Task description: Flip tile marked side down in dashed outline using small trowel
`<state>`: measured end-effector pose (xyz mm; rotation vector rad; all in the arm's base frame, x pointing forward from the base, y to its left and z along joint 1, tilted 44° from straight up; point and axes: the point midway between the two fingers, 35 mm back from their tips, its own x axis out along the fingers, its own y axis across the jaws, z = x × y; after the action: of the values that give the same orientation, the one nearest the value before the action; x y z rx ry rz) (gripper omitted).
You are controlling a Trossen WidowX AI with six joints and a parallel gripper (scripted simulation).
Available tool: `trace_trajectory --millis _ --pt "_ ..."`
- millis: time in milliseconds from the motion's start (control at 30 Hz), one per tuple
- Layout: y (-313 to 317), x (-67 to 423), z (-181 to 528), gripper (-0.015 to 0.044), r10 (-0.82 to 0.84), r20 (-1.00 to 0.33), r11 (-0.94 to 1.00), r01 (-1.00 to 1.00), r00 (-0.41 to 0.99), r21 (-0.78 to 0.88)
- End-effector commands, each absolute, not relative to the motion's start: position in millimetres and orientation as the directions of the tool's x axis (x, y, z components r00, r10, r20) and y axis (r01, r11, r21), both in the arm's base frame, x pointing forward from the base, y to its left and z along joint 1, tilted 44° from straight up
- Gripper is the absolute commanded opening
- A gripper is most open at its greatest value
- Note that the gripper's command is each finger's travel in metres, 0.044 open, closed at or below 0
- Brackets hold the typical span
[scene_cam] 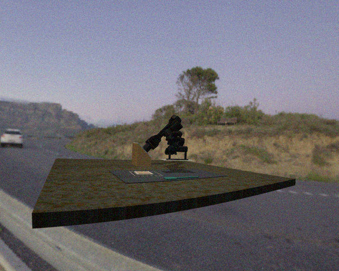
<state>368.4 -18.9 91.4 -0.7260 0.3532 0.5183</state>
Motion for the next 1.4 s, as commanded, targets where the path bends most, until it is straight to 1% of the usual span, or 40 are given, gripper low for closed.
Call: trace_trajectory --millis 0,1000,1367 --pt "-21.4 370.9 95.3 0.0000 0.313 -0.469 0.636 -0.549 0.826 -0.542" --pt "-18.4 368.9 91.7 0.0000 0.324 -0.478 0.634 -0.562 0.817 -0.531" --pt "12.4 394.4 96.6 0.0000 0.332 -0.620 0.759 -0.591 0.711 -0.272"
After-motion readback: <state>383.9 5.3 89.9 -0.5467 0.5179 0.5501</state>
